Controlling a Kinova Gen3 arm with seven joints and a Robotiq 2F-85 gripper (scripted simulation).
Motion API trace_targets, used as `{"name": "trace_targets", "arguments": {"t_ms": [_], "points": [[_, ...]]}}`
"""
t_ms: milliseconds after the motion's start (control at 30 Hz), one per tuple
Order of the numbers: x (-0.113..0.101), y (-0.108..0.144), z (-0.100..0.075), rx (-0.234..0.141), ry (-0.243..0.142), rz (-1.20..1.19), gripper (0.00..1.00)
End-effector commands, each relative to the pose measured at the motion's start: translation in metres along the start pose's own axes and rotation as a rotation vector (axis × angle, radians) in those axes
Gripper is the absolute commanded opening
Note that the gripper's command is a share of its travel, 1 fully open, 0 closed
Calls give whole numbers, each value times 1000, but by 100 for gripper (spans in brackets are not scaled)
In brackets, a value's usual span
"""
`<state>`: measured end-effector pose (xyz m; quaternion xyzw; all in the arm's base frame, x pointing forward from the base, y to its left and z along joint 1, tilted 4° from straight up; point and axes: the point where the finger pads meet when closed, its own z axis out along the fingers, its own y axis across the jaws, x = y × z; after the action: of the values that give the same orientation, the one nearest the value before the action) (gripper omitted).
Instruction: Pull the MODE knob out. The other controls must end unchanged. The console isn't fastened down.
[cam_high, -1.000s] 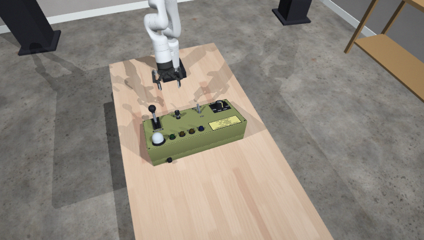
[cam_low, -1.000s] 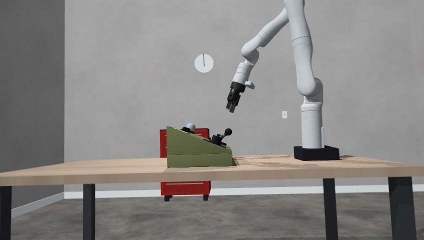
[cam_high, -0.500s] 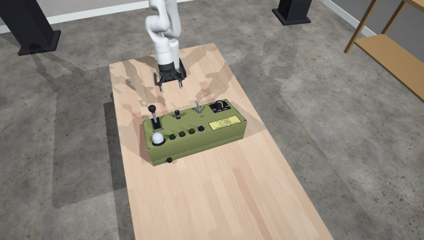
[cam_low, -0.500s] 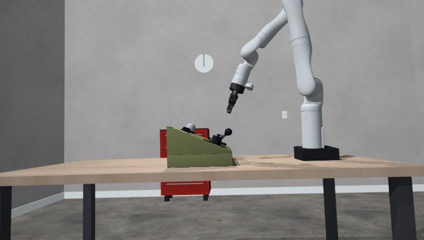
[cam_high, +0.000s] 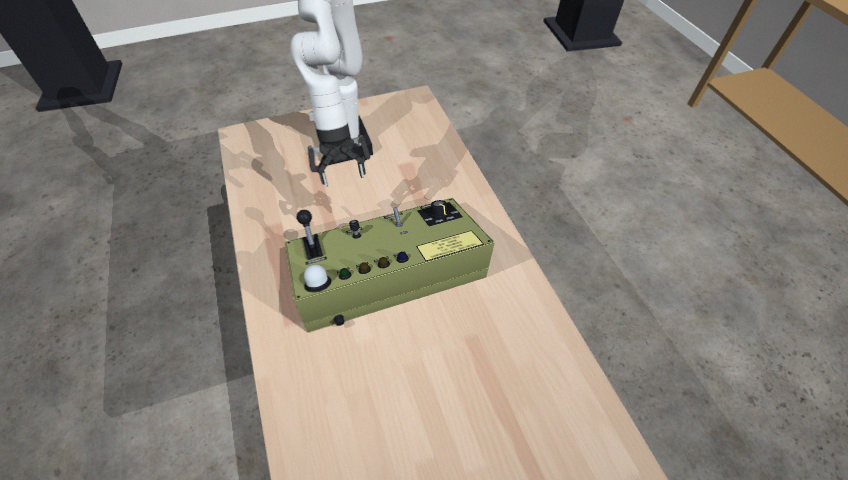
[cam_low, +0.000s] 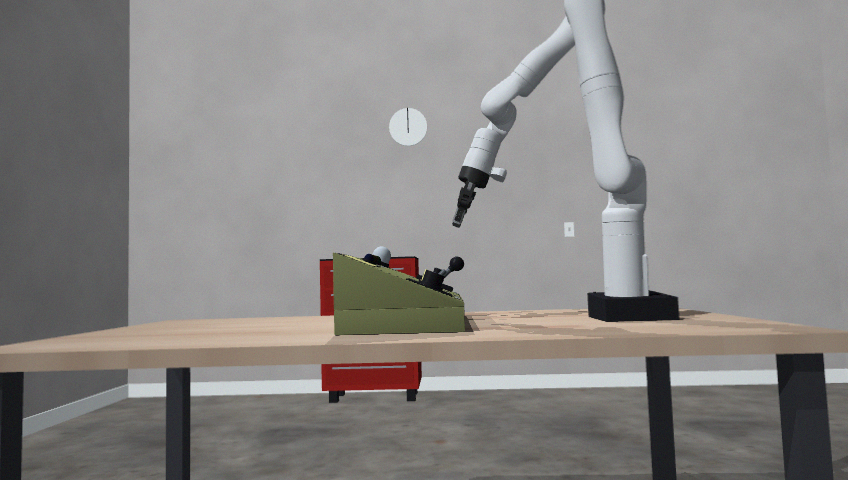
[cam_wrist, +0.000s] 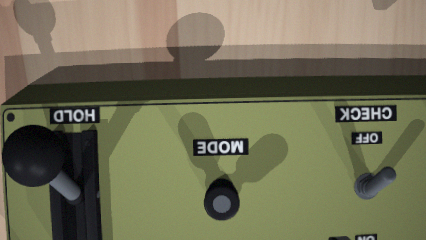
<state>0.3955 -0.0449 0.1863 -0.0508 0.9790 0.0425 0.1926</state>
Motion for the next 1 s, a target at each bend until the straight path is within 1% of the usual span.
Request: {"name": "trace_targets", "arguments": {"t_ms": [0, 200, 233, 967], "points": [[0, 0, 0, 1, -1, -1, 100], [0, 0, 0, 1, -1, -1, 100], [0, 0, 0, 1, -1, -1, 77], [0, 0, 0, 1, -1, -1, 77]]}}
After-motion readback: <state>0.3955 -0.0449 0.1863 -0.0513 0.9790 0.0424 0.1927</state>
